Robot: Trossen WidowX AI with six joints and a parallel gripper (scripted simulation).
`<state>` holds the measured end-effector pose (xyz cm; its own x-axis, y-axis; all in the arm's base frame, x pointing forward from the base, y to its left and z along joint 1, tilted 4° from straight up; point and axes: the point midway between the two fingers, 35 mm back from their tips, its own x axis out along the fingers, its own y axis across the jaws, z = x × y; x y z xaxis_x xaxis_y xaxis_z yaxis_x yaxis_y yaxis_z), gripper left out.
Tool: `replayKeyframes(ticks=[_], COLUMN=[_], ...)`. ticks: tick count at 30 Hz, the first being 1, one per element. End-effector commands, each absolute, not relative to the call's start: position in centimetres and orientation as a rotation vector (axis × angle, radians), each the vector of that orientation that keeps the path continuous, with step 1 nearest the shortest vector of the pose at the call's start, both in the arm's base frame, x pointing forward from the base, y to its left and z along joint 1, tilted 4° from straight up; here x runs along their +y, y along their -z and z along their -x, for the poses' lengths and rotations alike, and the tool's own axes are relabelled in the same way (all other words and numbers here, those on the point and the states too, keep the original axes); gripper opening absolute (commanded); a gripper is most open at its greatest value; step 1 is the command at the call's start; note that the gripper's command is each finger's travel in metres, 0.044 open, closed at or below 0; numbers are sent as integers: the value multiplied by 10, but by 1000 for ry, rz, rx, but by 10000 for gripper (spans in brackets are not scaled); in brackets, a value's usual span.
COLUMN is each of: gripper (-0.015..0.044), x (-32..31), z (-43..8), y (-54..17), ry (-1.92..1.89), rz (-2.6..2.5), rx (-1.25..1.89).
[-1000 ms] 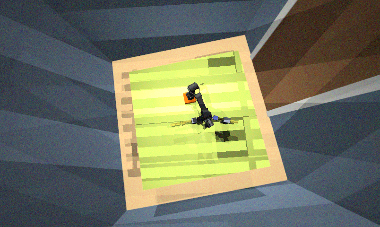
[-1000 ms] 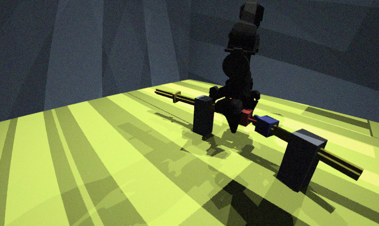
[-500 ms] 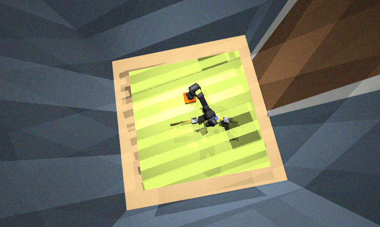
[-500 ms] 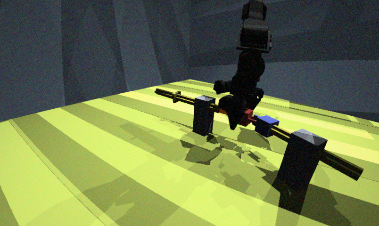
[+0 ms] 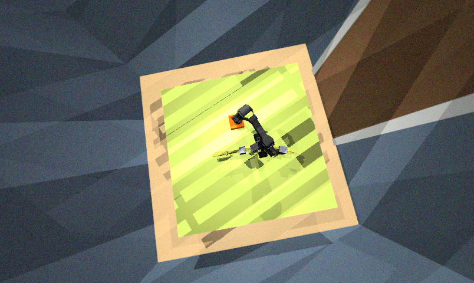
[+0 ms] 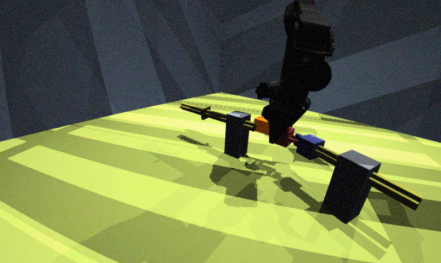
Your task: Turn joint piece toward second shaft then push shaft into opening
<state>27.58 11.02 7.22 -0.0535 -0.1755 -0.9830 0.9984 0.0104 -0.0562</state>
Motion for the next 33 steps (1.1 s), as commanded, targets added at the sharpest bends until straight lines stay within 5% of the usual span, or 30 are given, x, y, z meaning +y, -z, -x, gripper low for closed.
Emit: replayKeyframes(ticks=[1, 33], gripper=[440, 440], x=[112, 105], z=[-281, -283], y=[-83, -179], ry=[1237, 326], rz=[-992, -292], rx=[1177, 1572])
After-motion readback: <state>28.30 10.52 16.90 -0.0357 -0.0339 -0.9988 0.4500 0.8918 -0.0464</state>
